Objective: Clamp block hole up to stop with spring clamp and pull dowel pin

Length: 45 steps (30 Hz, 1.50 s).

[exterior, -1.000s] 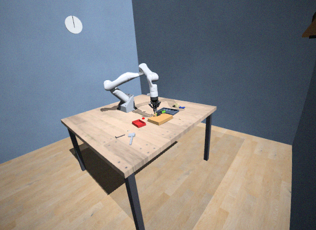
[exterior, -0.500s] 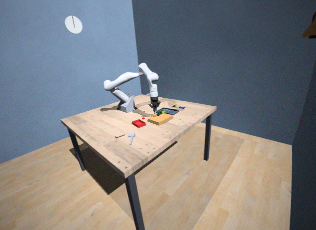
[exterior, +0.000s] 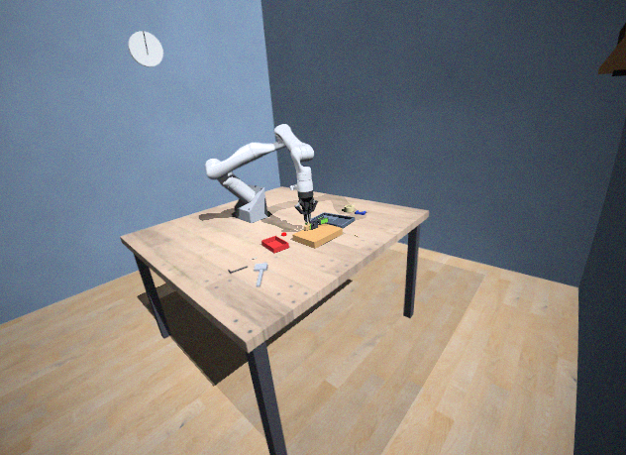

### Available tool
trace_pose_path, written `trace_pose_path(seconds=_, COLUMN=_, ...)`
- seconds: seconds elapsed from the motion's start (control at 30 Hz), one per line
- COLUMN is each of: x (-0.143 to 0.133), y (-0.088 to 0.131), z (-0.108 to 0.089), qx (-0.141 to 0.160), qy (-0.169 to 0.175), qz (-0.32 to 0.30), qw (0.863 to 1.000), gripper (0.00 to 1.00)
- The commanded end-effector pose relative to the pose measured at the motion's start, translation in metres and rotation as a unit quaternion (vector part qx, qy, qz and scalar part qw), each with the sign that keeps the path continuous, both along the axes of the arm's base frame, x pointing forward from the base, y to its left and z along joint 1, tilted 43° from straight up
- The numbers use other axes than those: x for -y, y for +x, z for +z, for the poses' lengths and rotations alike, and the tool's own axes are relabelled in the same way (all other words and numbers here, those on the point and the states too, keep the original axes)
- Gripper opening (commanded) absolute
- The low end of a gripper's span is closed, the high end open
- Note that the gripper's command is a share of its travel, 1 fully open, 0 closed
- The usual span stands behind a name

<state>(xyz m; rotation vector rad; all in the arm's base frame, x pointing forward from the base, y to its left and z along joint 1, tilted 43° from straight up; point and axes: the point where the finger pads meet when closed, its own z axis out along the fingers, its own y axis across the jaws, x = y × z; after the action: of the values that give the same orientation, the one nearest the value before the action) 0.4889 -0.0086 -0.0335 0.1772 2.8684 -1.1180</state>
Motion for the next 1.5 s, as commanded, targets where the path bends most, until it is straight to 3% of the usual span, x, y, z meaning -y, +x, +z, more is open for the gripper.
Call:
trace_pose_path(seconds=0.0, x=-0.0009, y=0.0005, z=0.0006, qx=-0.004, qy=0.000, qz=0.006, qw=1.000, gripper=0.10)
trace_pose_path(seconds=1.47, x=-0.0010, y=0.0005, z=0.0007, qx=-0.071, qy=-0.001, qz=0.079, qw=0.994, gripper=0.10)
